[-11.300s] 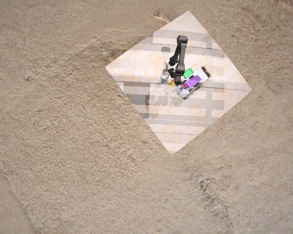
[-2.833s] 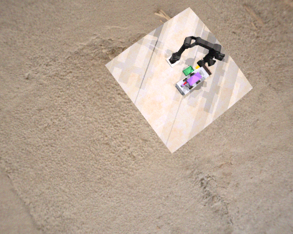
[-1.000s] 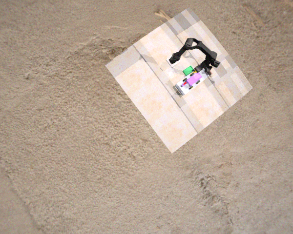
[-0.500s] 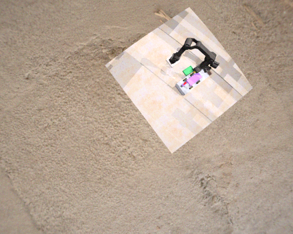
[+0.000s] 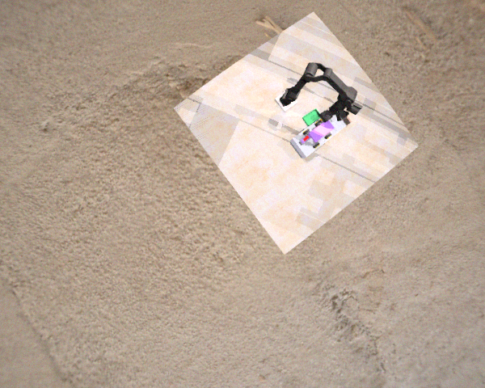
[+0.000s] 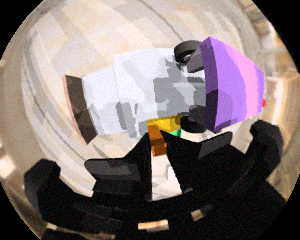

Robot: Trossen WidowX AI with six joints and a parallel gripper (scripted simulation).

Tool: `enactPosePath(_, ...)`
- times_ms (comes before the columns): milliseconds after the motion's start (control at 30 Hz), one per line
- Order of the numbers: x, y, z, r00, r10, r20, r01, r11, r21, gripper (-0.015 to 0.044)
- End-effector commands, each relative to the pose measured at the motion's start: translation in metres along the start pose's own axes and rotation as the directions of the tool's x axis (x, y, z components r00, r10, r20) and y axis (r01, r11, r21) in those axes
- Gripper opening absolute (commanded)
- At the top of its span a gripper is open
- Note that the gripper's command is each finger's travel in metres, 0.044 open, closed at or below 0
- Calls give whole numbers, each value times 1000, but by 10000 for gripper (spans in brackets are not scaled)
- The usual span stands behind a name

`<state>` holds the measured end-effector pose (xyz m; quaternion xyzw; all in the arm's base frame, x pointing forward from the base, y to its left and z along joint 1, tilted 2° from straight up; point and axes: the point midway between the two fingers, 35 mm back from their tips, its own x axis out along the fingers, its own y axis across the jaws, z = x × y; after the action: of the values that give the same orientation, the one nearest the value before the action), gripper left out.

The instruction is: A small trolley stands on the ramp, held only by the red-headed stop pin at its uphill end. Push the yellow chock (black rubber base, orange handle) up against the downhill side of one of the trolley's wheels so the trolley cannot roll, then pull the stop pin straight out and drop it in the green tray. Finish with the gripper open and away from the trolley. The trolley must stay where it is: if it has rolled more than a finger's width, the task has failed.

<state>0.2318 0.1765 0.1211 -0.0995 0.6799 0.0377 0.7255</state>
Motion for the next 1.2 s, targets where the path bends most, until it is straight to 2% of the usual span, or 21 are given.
enactPosePath(0,0,0,0,1000,0,0,0,1000,1,0)
enactPosePath(67,0,0,0,1000,0,0,0,1000,1,0)
enactPosePath(300,0,0,0,1000,0,0,0,1000,1,184)
enactPosePath(467,-5,0,0,1000,-1,0,1,1000,1,190)
enactPosePath(1000,-59,1,-1,1000,-5,3,5,1000,1,190)
enactPosePath(1133,-53,1,-1,1000,1,1,-1,1000,0,295)
enactPosePath(1167,-53,1,-1,1000,4,3,-4,1000,1,269)
